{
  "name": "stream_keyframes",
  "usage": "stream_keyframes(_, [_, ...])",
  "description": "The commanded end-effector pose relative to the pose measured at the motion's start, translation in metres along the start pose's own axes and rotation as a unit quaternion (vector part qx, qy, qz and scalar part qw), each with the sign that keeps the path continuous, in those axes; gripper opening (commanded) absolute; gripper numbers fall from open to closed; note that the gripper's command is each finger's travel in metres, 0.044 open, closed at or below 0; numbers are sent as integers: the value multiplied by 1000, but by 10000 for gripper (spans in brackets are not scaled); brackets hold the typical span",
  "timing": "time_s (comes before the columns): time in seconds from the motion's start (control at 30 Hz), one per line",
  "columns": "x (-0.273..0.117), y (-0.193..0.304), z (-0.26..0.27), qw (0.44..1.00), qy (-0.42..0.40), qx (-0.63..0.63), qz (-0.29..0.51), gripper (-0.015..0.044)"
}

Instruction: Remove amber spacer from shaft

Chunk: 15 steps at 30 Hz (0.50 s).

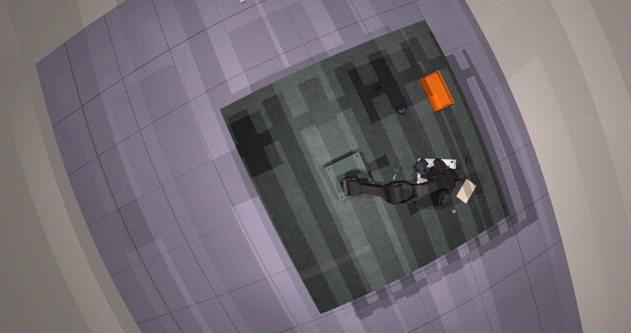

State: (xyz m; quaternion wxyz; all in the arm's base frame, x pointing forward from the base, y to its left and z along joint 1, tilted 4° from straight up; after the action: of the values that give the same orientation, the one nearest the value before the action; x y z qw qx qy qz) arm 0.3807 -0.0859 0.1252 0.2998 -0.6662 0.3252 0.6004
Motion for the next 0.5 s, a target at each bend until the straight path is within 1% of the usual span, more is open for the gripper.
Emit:
stream_keyframes(0.0, [-2, 5, -3, 917, 7, -400, -13, 440])
stream_keyframes(0.23, [-2, 1, -2, 826, 7, -563, -10, 440])
stream_keyframes(0.47, [-1, -1, 0, 707, 2, -707, -6, 440])
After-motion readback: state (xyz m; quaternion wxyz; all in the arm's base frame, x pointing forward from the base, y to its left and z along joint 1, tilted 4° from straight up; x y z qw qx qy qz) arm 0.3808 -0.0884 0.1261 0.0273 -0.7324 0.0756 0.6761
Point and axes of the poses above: the point midway between the two fingers, 35 mm back from their tips, its own x axis out along the fingers, its own z axis across the jaws, y = z × x, the point moved 2 cm from there along -x, back along the fingers, and after that the axes turned 13 degrees about -x, right-handed, at the moved point
